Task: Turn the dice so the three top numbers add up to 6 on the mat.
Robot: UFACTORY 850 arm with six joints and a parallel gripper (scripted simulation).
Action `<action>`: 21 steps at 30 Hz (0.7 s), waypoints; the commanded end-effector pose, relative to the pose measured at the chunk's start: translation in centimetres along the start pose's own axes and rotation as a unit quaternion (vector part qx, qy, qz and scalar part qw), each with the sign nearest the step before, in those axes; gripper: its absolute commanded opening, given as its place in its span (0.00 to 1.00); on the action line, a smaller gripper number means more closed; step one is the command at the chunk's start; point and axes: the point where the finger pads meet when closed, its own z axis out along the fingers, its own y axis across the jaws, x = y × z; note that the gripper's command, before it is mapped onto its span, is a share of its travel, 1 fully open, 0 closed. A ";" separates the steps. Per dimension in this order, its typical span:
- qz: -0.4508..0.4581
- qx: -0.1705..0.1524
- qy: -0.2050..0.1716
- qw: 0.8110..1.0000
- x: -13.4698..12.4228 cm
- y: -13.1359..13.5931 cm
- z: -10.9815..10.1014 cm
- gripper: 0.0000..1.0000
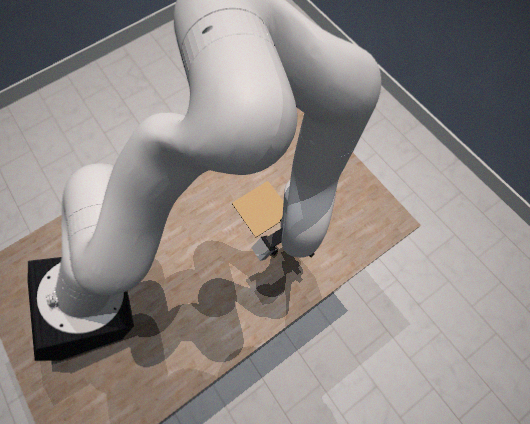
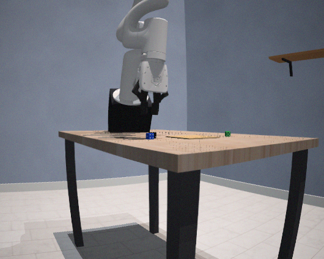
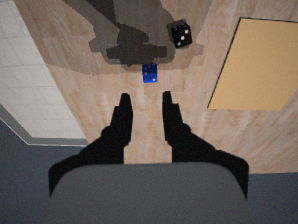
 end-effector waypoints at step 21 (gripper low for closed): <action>0.001 -0.018 -0.023 1.000 -0.1 0.0 1.0 0.36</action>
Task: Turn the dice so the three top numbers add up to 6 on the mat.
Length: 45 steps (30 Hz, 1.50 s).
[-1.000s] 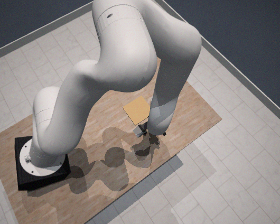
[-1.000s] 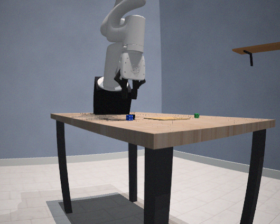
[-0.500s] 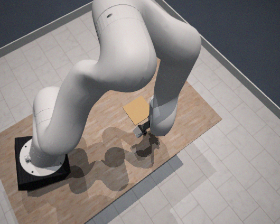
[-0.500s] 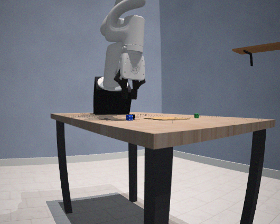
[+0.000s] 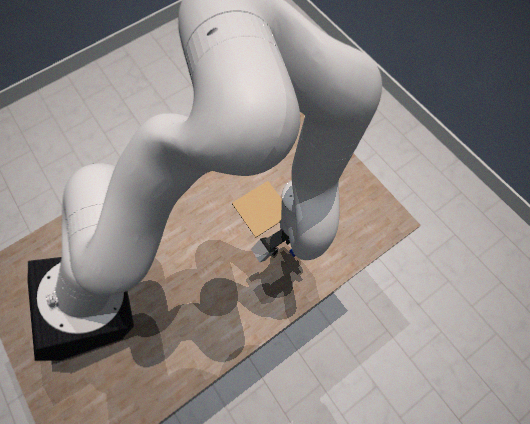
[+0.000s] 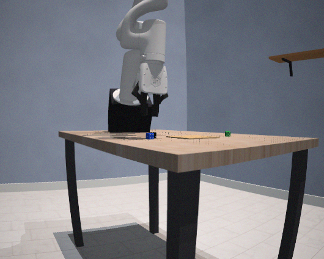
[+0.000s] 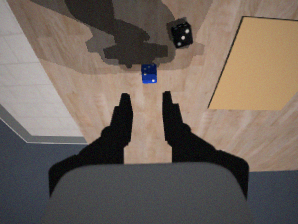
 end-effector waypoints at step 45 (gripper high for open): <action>0.001 -0.015 -0.010 1.000 -0.1 0.2 4.7 0.36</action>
